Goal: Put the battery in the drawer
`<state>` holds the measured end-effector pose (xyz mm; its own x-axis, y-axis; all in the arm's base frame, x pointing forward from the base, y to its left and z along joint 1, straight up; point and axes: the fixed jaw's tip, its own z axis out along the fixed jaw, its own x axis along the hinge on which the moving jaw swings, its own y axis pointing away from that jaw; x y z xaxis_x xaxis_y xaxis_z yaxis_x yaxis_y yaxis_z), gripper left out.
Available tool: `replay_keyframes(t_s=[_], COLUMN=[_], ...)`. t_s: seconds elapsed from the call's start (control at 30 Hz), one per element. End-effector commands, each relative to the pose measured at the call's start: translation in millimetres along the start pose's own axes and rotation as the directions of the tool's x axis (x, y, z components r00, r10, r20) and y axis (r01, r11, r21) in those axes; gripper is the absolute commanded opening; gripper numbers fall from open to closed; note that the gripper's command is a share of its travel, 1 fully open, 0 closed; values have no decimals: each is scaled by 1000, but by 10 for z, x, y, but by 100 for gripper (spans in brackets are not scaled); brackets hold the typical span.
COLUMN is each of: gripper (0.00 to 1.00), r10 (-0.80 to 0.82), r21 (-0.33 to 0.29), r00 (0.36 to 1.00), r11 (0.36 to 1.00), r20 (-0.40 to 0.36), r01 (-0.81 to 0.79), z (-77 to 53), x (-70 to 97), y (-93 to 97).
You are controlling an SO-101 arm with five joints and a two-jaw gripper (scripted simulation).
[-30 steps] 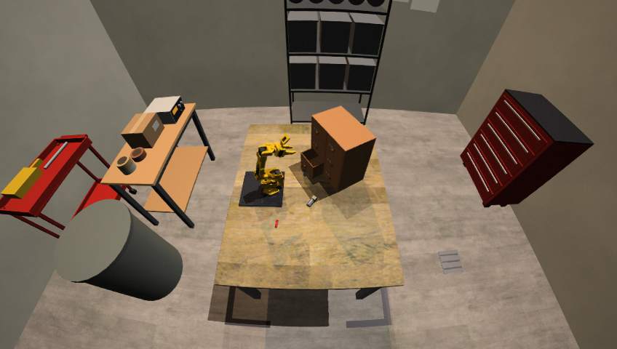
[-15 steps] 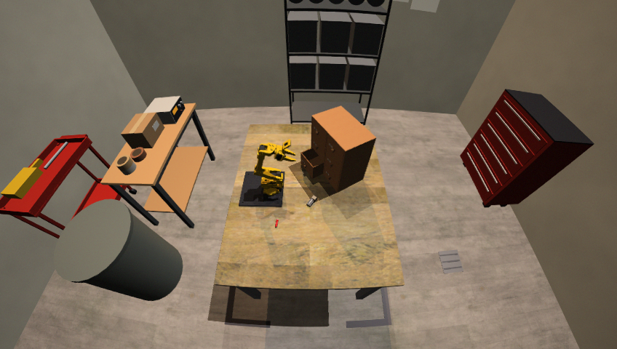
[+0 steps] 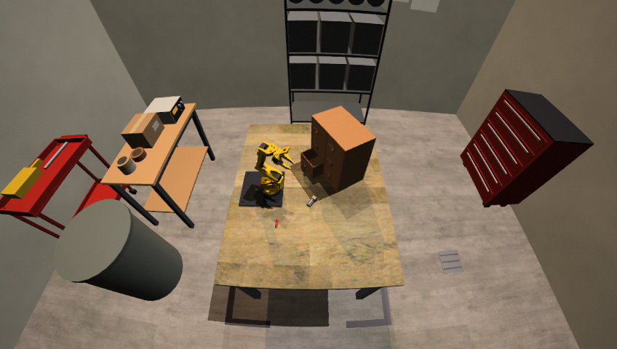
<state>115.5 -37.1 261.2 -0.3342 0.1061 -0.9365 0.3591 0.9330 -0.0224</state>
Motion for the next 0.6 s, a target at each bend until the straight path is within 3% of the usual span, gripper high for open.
replay_keyframes(t_s=[0.0,0.2,0.43,0.5,0.57], gripper=[19,19,19,19,19], r10=[39,109,185,185,206], r21=[95,275,472,472,524], r00=[999,994,982,982,978], r11=[995,956,864,864,829], r20=[-8,1,27,27,38], r01=[-38,-105,-176,-176,-195], z=[10,-21,-110,-110,-146], x=[3,20,59,59,74], y=[-125,-362,-623,-623,-693])
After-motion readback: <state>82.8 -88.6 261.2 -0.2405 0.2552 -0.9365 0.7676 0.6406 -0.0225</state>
